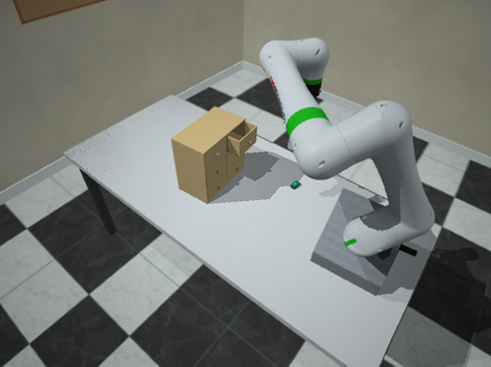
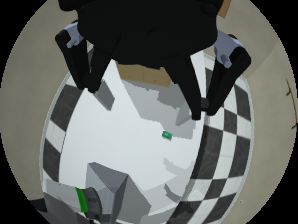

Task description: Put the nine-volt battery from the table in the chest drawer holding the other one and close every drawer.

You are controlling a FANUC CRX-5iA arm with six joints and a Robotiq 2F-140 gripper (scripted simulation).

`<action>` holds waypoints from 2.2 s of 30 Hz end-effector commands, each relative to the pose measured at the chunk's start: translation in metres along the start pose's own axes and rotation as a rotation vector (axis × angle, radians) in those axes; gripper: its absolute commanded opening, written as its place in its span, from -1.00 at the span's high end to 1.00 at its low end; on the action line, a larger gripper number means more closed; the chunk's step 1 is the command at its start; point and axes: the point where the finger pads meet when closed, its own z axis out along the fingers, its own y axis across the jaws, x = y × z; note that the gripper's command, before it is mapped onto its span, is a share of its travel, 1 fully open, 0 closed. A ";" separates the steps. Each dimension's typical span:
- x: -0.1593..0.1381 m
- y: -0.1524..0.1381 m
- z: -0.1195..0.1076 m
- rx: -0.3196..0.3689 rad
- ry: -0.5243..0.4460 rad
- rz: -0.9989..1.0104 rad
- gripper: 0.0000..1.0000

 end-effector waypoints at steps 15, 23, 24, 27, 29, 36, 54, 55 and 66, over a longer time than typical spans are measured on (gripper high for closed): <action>0.000 0.000 -0.019 0.000 0.000 0.000 -1.00; 0.000 0.000 -0.075 0.000 0.000 0.000 -1.00; 0.000 0.000 -0.078 0.000 0.000 0.000 -1.00; 0.000 0.000 -0.080 0.000 0.000 0.000 -1.00; 0.000 0.000 -0.080 0.000 0.000 0.000 -1.00; -0.016 0.001 -0.080 0.000 0.000 0.000 -1.00; -0.137 0.007 -0.080 0.000 0.000 0.000 -1.00; -0.140 0.007 -0.080 0.000 0.000 0.000 -1.00; -0.148 0.008 -0.079 0.000 0.001 0.004 -1.00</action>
